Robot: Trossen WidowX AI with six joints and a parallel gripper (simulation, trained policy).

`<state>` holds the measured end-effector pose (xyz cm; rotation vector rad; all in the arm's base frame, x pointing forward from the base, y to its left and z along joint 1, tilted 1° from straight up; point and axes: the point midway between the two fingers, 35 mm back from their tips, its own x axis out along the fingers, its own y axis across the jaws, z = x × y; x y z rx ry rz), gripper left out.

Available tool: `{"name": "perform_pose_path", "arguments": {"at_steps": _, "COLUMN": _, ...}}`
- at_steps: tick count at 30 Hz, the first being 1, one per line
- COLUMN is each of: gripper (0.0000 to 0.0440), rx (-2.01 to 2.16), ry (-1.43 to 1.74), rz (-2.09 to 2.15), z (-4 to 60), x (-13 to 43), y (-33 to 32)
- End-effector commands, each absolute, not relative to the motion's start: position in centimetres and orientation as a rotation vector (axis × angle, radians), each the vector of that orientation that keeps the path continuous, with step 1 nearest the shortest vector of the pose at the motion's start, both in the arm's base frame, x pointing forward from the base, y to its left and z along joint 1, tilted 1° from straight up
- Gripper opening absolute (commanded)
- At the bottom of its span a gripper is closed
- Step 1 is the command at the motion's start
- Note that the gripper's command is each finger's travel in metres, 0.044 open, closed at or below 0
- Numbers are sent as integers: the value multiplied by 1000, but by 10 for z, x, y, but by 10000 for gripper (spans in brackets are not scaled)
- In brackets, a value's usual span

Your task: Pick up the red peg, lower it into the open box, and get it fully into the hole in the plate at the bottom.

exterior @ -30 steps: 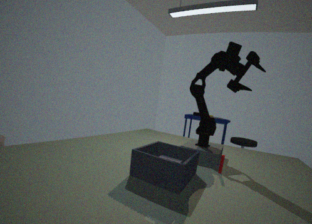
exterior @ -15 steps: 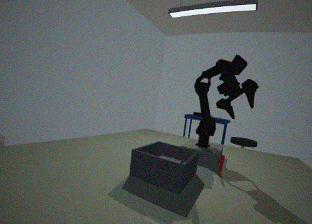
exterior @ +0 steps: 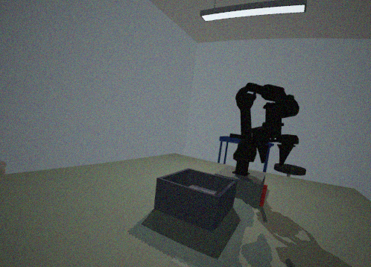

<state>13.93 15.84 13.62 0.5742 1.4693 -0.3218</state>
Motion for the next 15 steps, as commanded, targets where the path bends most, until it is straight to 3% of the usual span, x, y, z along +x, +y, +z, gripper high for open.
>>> {"name": "perform_pose_path", "arguments": {"at_steps": 1, "gripper": 440, "rx": 534, "ry": 1494, "rz": -407, "z": 117, "x": 136, "y": 153}}
{"name": "perform_pose_path", "arguments": {"at_steps": 15, "gripper": 440, "rx": 477, "ry": 1520, "rz": -535, "z": 60, "x": 136, "y": 154}}
